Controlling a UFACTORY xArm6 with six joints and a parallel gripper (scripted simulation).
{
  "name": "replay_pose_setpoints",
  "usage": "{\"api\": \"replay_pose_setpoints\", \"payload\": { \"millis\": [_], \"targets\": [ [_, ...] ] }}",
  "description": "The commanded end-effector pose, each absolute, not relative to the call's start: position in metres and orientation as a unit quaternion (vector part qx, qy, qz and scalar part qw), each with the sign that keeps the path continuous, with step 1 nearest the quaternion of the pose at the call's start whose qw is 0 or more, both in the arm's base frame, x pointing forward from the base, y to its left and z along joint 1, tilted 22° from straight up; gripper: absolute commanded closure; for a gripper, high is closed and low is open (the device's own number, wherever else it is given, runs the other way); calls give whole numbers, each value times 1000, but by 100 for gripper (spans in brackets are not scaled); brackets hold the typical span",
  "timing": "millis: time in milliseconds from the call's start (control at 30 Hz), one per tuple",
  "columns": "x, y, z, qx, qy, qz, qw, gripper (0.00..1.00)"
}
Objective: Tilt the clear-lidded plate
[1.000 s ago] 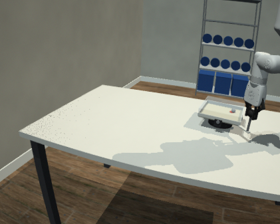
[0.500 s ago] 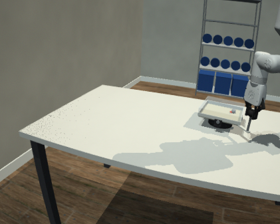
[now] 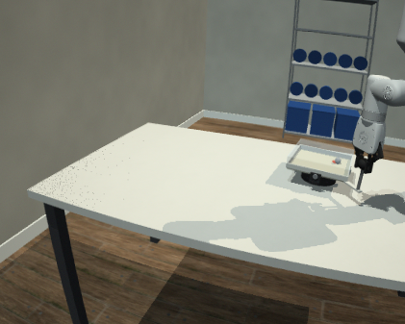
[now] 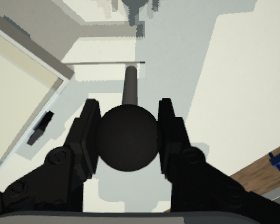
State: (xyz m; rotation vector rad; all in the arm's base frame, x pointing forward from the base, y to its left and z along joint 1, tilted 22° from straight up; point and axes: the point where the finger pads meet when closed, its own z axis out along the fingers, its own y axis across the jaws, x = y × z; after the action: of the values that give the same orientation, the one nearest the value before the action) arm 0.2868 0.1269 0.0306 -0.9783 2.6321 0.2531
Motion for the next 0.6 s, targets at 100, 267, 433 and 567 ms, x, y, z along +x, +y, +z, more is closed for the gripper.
{"api": "replay_pose_setpoints", "payload": {
  "millis": [100,267,433,567],
  "targets": [
    [288,125,34,-342,921,89,164,100],
    [287,122,37,-342,921,89,164,100],
    [287,122,37,-342,921,89,164,100],
    [287,123,35,-342,921,89,164,100]
  ]
}}
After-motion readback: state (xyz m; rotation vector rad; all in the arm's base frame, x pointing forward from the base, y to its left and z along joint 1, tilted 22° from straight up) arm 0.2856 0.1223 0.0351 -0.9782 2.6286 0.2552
